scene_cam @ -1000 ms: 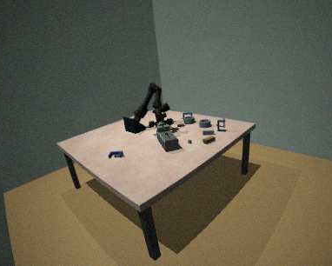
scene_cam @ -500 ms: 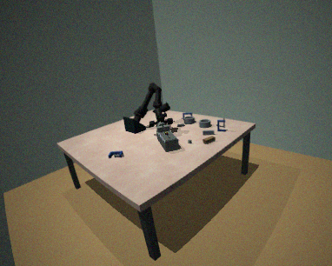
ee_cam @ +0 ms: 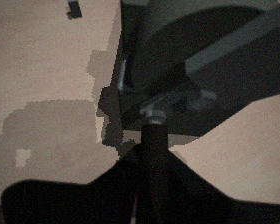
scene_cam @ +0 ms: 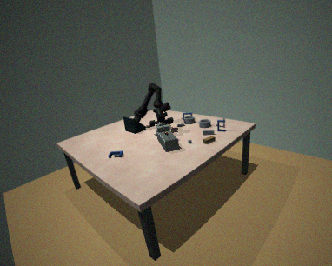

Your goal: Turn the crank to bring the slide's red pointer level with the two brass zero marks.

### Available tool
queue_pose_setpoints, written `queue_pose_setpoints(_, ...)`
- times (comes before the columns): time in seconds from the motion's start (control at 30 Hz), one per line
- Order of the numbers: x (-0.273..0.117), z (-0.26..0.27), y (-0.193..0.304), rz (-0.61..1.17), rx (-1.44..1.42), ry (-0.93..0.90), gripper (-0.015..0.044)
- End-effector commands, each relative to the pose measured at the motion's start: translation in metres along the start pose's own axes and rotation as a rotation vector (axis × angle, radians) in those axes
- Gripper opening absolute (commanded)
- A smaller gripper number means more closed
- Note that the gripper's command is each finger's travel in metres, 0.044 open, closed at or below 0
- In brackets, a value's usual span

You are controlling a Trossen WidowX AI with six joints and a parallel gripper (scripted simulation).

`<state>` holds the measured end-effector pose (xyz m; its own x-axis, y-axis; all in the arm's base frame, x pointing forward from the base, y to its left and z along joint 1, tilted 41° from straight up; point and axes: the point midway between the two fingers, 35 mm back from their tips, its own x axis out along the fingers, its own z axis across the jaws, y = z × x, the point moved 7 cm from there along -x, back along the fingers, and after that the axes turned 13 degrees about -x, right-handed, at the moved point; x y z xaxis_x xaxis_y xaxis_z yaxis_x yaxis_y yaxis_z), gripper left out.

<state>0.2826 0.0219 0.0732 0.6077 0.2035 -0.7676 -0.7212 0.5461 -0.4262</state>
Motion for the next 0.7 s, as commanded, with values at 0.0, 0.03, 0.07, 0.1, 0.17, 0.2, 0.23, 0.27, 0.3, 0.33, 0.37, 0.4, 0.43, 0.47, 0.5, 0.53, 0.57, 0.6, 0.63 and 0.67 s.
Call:
queue_pose_setpoints(0.0, -0.0047, 0.0047, -0.0048, -0.013, -0.002, -0.017, 0.0000)
queue_pose_setpoints(0.03, -0.0050, 0.0049, -0.0051, -0.013, -0.002, -0.017, 0.0000)
queue_pose_setpoints(0.07, -0.0054, 0.0051, -0.0054, -0.013, -0.002, -0.017, 0.0000)
queue_pose_setpoints(0.1, -0.0057, 0.0053, -0.0058, -0.013, -0.002, -0.017, 0.0000)
queue_pose_setpoints(0.17, -0.0065, 0.0056, -0.0066, -0.013, -0.002, -0.017, 0.0000)
queue_pose_setpoints(0.2, -0.0069, 0.0058, -0.0070, -0.013, -0.002, -0.017, 0.0000)
queue_pose_setpoints(0.23, -0.0073, 0.0060, -0.0074, -0.013, -0.002, -0.017, 0.0000)
queue_pose_setpoints(0.27, -0.0077, 0.0061, -0.0078, -0.013, -0.002, -0.017, 0.0000)
queue_pose_setpoints(0.3, -0.0082, 0.0063, -0.0083, -0.013, -0.002, -0.017, 0.0000)
queue_pose_setpoints(0.33, -0.0086, 0.0064, -0.0087, -0.013, -0.002, -0.017, 0.0000)
queue_pose_setpoints(0.37, -0.0091, 0.0065, -0.0092, -0.013, -0.002, -0.017, 0.0000)
queue_pose_setpoints(0.4, -0.0096, 0.0066, -0.0097, -0.013, -0.002, -0.017, 0.0000)
queue_pose_setpoints(0.43, -0.0102, 0.0067, -0.0102, -0.013, -0.002, -0.017, 0.0000)
queue_pose_setpoints(0.47, -0.0107, 0.0068, -0.0108, -0.013, -0.002, -0.017, 0.0000)
queue_pose_setpoints(0.5, -0.0113, 0.0069, -0.0114, -0.013, -0.002, -0.017, 0.0000)
queue_pose_setpoints(0.53, -0.0119, 0.0069, -0.0120, -0.013, -0.002, -0.017, 0.0000)
queue_pose_setpoints(0.57, -0.0125, 0.0070, -0.0126, -0.013, -0.002, -0.017, 0.0000)
queue_pose_setpoints(0.6, -0.0132, 0.0070, -0.0132, -0.014, -0.002, -0.017, 0.0000)
queue_pose_setpoints(0.63, -0.0139, 0.0069, -0.0139, -0.014, -0.002, -0.017, 0.0000)
queue_pose_setpoints(0.67, -0.0146, 0.0069, -0.0146, -0.014, -0.002, -0.017, 0.0000)
